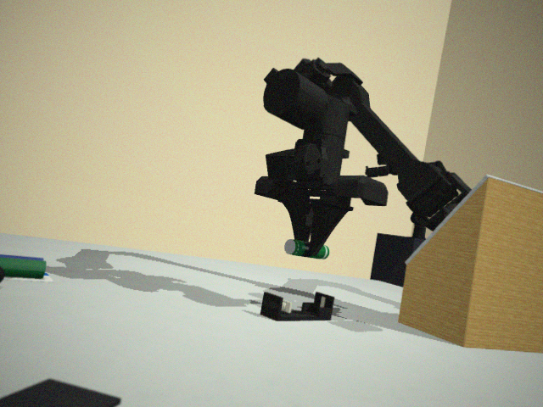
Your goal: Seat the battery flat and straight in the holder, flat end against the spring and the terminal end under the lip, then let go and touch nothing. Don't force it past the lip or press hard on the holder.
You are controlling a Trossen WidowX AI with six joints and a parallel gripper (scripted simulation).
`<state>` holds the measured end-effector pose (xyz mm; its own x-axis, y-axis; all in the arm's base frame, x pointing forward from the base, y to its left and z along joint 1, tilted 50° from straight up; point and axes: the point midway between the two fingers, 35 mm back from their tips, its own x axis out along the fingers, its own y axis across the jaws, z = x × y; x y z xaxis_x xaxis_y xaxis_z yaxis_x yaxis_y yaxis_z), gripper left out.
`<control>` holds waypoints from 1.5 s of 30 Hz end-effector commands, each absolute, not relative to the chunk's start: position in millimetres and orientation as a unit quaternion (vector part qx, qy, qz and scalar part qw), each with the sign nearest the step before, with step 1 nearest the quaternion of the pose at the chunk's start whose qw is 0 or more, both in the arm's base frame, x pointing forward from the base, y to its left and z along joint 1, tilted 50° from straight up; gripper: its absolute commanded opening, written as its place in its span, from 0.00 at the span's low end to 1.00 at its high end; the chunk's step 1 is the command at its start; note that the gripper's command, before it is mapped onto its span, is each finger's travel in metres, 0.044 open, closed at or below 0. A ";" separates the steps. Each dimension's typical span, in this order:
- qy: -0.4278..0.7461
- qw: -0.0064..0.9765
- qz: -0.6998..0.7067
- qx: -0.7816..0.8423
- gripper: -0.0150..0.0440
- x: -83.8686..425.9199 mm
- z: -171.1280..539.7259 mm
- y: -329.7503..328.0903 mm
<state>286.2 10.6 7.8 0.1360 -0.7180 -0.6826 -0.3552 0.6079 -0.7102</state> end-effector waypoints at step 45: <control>0.749 0.494 -0.233 -0.376 0.36 296.9 -32.7 -16.3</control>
<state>296.5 -15.6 -29.1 -0.2057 -0.7954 -0.5702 -0.3367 0.6046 -0.7219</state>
